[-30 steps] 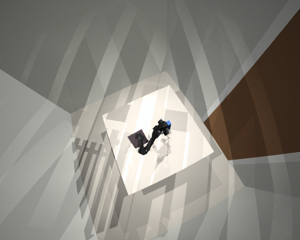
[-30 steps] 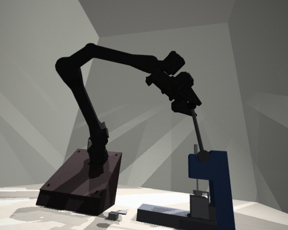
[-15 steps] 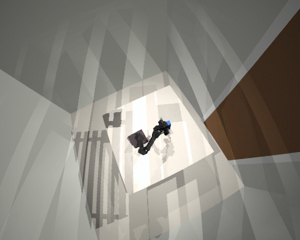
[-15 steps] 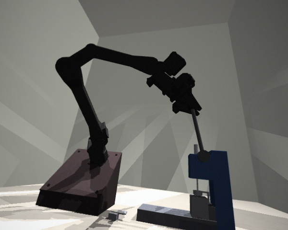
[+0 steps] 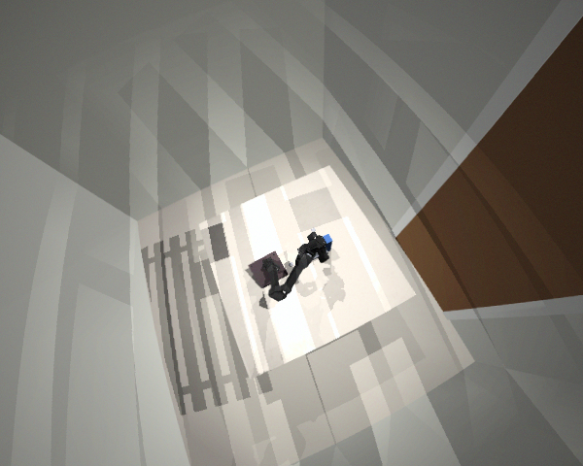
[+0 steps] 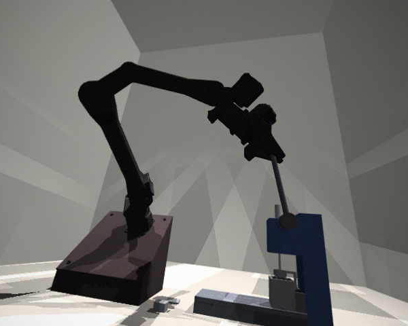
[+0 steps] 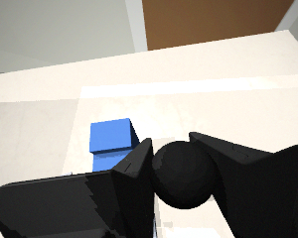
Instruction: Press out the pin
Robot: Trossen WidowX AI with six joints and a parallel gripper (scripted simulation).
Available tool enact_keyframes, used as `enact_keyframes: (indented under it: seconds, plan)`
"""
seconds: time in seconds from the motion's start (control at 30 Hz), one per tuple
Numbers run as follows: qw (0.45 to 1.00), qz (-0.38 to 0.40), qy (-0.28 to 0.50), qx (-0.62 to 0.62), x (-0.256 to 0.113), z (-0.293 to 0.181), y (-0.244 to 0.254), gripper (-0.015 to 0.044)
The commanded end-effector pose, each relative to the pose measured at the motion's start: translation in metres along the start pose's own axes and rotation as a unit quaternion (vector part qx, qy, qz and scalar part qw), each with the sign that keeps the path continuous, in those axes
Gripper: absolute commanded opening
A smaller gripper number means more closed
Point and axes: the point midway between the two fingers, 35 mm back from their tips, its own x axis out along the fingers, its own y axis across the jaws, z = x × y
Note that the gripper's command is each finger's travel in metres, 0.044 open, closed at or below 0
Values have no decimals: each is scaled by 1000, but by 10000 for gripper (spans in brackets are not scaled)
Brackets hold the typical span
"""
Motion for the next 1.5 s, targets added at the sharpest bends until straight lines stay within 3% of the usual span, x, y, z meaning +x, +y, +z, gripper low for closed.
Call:
enact_keyframes:
  seconds: [0.0,1.47]
  plan:
    - [1000,-2,-1,0,-1,-1,0,0]
    - [1000,-1,0,-1,-16,-30,0,0]
